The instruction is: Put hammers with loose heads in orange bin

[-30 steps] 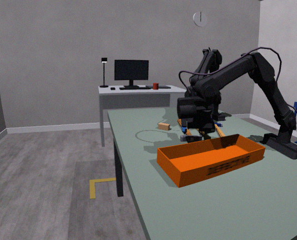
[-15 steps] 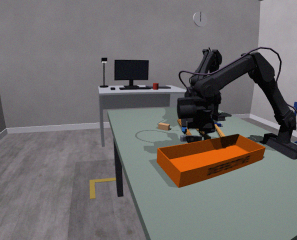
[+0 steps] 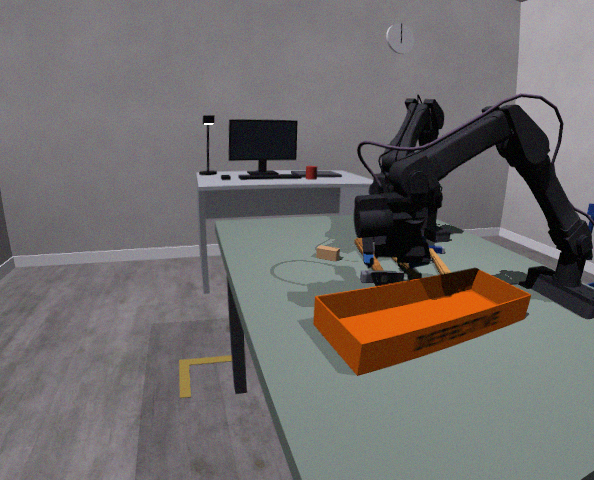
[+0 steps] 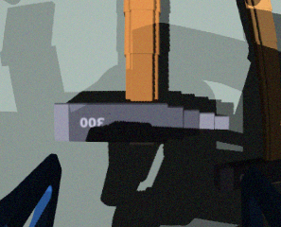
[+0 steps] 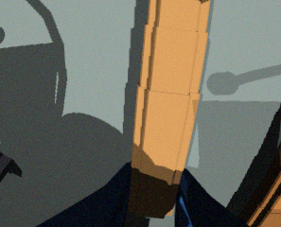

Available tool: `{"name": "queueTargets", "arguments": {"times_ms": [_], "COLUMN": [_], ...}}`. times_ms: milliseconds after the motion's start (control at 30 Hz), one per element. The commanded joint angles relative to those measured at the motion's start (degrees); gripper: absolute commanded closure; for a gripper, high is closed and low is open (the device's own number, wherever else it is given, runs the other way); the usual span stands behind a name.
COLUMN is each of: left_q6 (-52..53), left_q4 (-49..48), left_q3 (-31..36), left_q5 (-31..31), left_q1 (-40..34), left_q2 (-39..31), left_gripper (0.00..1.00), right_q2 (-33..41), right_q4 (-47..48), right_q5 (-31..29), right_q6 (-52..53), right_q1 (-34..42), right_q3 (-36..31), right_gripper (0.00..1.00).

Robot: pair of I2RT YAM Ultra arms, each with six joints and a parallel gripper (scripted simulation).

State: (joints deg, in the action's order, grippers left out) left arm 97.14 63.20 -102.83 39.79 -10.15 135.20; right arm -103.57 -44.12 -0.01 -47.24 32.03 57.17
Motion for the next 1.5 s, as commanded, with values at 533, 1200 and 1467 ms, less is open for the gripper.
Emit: {"name": "queueTargets", "arguments": {"times_ms": [533, 1200, 1467], "left_q6": [0.42, -7.22, -29.04], "left_q4": [0.1, 2.51, 6.11], "left_q3": [-0.07, -0.02, 1.97], "left_q5": [1.53, -2.75, -9.82], "left_q1": [-0.01, -1.45, -4.84], "left_q2": [-0.31, -1.74, -4.58], "left_gripper": [0.0, 0.57, 0.62], "right_q2": [7.77, 7.69, 7.69], "right_q4": [2.08, 2.07, 2.07], "right_q5": [-0.47, 0.03, 0.03], "right_q6": [-6.92, -6.53, -6.53], "right_q1": [-7.49, -7.7, -7.7], "right_q3": [-8.73, -8.52, -8.52], "right_gripper": [0.81, 0.81, 0.81]}}
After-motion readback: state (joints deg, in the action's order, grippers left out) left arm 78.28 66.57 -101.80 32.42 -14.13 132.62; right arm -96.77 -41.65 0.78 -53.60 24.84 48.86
